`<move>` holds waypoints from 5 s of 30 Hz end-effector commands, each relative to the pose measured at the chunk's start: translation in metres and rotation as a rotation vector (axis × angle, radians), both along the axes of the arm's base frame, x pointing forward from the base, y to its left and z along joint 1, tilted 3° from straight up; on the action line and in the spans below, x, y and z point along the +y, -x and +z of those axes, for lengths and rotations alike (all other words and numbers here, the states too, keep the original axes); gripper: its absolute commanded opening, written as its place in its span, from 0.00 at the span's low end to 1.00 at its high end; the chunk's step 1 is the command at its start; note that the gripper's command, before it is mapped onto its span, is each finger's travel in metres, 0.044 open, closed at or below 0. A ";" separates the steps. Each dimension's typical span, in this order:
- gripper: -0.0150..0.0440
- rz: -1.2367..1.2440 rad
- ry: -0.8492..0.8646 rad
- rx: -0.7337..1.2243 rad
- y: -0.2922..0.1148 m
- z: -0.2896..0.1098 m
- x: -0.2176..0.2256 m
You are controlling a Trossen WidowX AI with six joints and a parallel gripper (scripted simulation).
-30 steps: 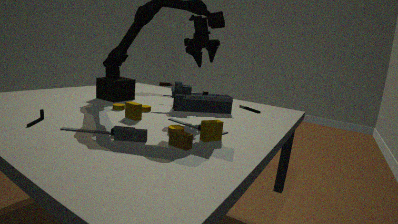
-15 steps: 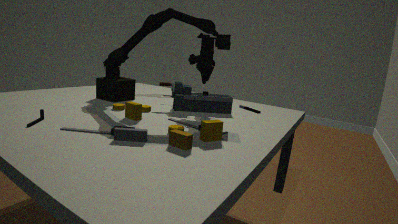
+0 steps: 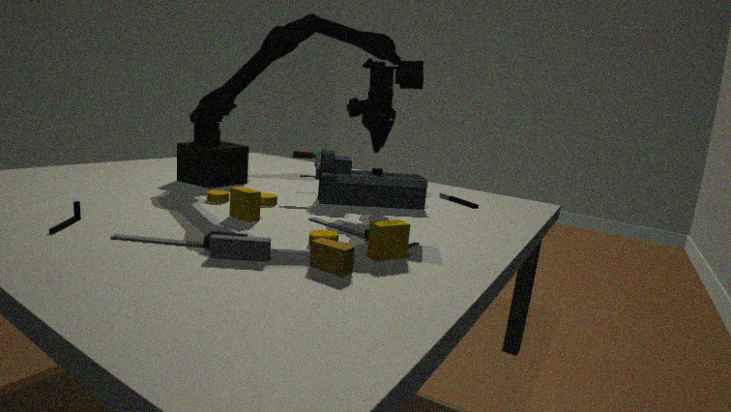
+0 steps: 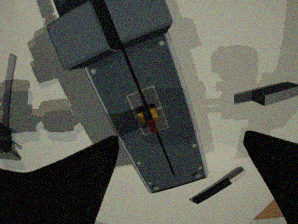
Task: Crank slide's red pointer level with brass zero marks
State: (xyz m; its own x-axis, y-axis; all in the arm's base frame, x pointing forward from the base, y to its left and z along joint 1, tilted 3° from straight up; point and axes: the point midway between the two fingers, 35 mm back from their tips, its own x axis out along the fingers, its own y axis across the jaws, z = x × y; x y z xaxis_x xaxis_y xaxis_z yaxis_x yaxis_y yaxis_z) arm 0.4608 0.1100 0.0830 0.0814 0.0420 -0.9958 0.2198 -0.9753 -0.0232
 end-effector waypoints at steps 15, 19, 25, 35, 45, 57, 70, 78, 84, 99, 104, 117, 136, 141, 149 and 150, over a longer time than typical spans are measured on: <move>1.00 -0.056 -0.019 -0.030 0.003 0.051 -0.001; 1.00 -0.213 -0.063 -0.047 0.006 0.058 -0.009; 1.00 -0.446 -0.135 -0.065 0.014 0.066 -0.020; 1.00 -0.825 -0.268 -0.078 0.030 0.076 -0.038; 1.00 -1.194 -0.416 -0.064 0.052 0.082 -0.054; 1.00 -1.617 -0.611 -0.007 0.082 0.081 -0.070; 1.00 -2.045 -0.839 0.115 0.120 0.072 -0.084; 1.00 -2.290 -0.984 0.228 0.144 0.061 -0.089; 1.00 -2.461 -1.094 0.335 0.162 0.051 -0.092; 1.00 -2.555 -1.158 0.407 0.169 0.017 -0.094; 1.00 -2.555 -1.157 0.407 0.170 -0.007 -0.095; 1.00 -2.555 -1.157 0.407 0.167 -0.025 -0.096; 1.00 -2.556 -1.157 0.407 0.166 -0.056 -0.097; 1.00 -2.556 -1.156 0.407 0.167 -0.064 -0.098; 0.91 -2.556 -1.156 0.407 0.168 -0.070 -0.098; 0.87 -2.556 -1.156 0.407 0.168 -0.070 -0.098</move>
